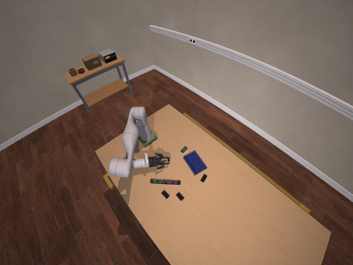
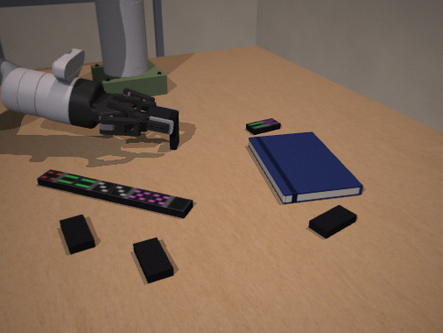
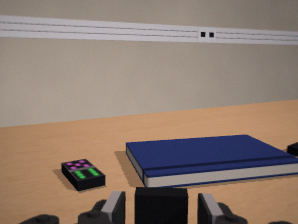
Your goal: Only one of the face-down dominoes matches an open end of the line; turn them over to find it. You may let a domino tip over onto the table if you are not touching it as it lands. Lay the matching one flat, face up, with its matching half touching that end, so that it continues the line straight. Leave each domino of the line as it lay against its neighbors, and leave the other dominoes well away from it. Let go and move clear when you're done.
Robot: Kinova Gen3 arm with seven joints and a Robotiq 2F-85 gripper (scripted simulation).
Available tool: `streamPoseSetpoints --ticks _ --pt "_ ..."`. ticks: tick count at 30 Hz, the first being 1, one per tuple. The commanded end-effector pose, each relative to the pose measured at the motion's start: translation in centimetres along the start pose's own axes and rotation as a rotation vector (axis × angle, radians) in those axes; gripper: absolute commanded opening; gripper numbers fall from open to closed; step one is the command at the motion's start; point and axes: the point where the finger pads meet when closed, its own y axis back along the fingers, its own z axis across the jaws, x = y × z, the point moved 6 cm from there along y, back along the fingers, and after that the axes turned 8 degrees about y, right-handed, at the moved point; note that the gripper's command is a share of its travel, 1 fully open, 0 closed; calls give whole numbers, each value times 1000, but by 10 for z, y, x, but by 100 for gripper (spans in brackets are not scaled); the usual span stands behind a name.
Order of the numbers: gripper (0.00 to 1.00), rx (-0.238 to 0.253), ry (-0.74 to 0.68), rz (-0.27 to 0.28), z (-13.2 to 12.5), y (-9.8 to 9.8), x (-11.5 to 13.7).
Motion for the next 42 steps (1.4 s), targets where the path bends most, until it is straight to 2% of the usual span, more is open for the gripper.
streamPoseSetpoints --ticks 1,23,30,42 --pt "49 0 1 0 0 0 0" --pt "49 0 1 0 0 0 1" --pt "49 0 1 0 1 6 4" --pt "49 0 1 0 4 49 29"
